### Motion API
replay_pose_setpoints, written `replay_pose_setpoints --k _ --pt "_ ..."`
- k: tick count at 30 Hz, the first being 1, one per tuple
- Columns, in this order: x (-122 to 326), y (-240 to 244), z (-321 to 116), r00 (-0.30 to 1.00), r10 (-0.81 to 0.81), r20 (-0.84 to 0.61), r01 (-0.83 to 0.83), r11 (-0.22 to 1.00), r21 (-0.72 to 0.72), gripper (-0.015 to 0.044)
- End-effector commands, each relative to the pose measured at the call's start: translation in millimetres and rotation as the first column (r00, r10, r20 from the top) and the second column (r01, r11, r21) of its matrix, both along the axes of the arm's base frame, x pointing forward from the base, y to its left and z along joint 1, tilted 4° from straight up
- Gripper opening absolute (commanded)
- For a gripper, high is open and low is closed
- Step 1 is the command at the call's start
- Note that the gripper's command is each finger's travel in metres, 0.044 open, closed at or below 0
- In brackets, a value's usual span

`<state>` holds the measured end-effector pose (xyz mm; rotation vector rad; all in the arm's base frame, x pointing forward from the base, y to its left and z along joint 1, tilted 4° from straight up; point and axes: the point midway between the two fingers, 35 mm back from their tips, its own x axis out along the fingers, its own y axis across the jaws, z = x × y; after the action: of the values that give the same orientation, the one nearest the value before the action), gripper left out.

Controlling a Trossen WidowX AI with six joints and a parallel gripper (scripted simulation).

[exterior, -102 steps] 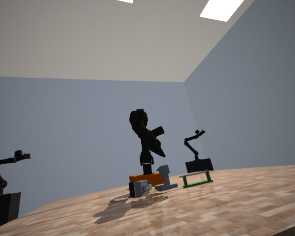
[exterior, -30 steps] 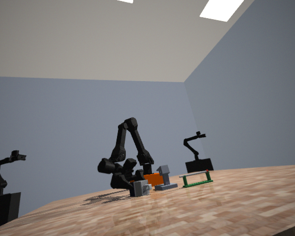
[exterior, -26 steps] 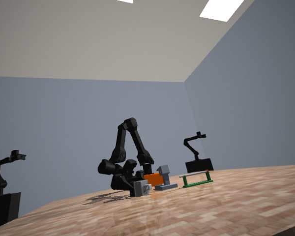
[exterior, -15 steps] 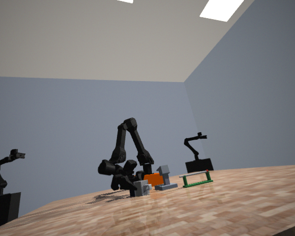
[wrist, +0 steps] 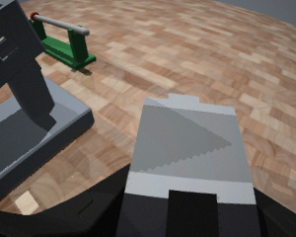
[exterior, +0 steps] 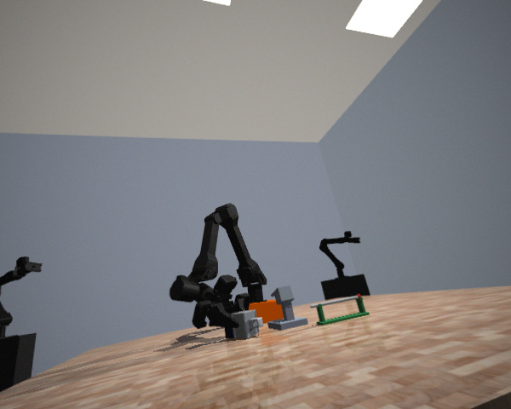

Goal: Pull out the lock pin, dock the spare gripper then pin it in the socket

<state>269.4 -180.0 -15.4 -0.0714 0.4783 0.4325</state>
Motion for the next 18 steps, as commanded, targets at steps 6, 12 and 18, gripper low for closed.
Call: replay_pose_setpoints --k 6,12,18 --pt "3 -8 37 1.000 0.002 0.017 -0.002 1.000 -0.014 0.0000" --pt "2 -10 62 1.000 0.002 0.017 -0.002 1.000 -0.014 0.0000" --pt "0 -9 87 1.000 0.002 0.017 -0.002 1.000 -0.014 0.0000"
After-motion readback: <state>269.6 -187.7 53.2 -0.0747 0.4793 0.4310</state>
